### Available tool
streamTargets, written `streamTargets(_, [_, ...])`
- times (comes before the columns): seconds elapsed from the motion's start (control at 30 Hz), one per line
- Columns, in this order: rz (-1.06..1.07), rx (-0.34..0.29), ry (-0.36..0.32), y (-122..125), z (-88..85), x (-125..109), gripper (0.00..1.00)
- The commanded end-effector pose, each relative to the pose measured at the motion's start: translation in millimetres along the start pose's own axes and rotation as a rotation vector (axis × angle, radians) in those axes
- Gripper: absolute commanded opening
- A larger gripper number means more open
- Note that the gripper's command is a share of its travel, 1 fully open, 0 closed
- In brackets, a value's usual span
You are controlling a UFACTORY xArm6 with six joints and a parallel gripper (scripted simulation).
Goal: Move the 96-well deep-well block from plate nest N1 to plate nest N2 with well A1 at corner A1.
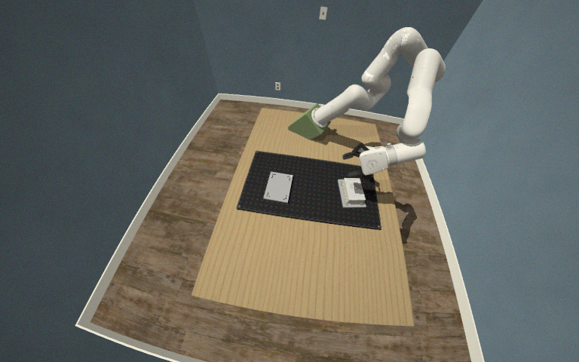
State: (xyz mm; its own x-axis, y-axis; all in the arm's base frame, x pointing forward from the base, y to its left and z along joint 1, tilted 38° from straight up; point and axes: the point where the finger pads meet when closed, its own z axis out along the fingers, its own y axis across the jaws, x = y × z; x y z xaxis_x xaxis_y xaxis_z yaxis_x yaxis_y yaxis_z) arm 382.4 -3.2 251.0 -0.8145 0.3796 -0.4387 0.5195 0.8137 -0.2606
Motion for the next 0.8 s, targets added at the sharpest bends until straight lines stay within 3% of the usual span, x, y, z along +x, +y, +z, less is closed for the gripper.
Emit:
streamTargets(0.0, [0.150,-0.044,0.065,8.3,2.1,11.4,1.00])
streamTargets(0.2, [0.262,-0.070,0.119,13.3,3.0,17.8,1.00])
streamTargets(0.7, [0.695,-0.132,0.338,42.0,2.2,45.9,1.00])
streamTargets(0.77, [0.695,-0.132,0.338,42.0,2.2,45.9,1.00])
